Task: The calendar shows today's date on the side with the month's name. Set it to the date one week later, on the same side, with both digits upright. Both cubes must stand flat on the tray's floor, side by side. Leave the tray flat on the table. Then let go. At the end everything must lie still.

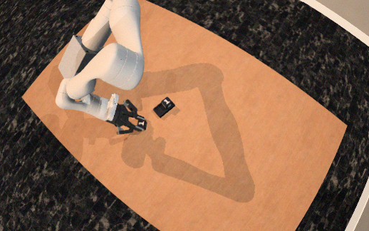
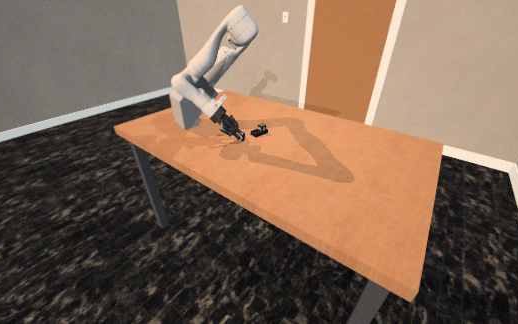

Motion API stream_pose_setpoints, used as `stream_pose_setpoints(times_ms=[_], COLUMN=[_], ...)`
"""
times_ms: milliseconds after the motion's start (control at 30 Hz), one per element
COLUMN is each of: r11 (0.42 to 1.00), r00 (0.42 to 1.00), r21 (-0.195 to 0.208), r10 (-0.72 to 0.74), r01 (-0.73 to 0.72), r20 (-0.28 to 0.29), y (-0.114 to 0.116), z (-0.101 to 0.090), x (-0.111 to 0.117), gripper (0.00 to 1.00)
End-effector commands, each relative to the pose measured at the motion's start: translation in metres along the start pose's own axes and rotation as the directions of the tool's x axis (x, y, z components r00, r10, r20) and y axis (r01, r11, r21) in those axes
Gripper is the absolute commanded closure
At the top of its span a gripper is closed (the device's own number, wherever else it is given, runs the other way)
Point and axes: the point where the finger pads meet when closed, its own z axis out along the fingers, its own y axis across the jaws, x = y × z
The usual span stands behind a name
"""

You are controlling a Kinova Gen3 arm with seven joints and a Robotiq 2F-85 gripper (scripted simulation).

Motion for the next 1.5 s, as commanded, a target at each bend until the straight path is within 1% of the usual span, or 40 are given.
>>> stream_pose_setpoints(times_ms=[0,1467], r11=[1.000,1.000], r00=[1.000,1.000], r21=[-0.001,-0.001], r10=[-0.001,-0.001], r01=[0.001,0.001], r20=[-0.001,-0.001], y=[0.0004,0.0004], z=[-0.0003,0.0030], x=[0.0006,-0.0028], gripper=[0.74,0.74])
